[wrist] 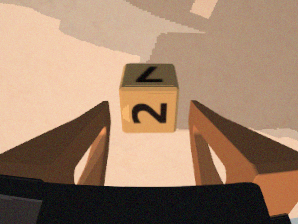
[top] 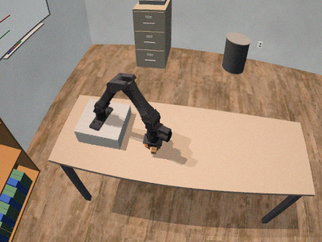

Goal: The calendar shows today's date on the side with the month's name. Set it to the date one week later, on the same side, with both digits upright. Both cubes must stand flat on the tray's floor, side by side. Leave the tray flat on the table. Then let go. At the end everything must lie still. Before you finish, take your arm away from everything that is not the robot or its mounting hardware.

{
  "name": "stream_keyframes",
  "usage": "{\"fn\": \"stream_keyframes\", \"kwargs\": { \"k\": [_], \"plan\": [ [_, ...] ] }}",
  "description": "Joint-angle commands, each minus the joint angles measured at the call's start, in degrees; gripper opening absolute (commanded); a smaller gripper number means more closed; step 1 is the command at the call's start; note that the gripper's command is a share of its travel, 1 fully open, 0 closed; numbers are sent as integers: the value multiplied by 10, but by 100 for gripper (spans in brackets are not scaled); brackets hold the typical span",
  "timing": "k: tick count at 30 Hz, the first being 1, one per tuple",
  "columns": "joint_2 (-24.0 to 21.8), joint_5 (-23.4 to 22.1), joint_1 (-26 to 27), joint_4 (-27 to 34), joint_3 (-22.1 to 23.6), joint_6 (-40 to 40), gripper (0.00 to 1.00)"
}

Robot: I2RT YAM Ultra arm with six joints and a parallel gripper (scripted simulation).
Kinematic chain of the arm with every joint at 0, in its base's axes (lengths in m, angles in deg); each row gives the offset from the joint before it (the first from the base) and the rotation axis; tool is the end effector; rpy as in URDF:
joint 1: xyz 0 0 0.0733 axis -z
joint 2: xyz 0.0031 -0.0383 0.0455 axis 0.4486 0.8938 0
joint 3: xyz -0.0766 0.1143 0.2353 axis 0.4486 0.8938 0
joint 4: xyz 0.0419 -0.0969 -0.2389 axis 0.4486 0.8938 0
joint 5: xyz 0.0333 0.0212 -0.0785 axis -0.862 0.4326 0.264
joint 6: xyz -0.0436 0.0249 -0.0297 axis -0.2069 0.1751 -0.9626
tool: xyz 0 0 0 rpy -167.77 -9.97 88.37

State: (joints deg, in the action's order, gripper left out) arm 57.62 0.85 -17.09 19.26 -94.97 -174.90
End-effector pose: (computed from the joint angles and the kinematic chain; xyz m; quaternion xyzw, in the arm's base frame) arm 0.3644 -0.0582 0.0929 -0.7766 0.6290 -0.0092 0.0332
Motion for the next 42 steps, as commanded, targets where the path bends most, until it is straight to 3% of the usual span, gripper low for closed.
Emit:
{"fn": "stream_keyframes", "kwargs": {
  "k": [1, 42],
  "plan": [
    [1, -3, 0, -7, 1, 1, 45],
    [20, -3, -1, -33, 8, 2, 45]
  ]
}}
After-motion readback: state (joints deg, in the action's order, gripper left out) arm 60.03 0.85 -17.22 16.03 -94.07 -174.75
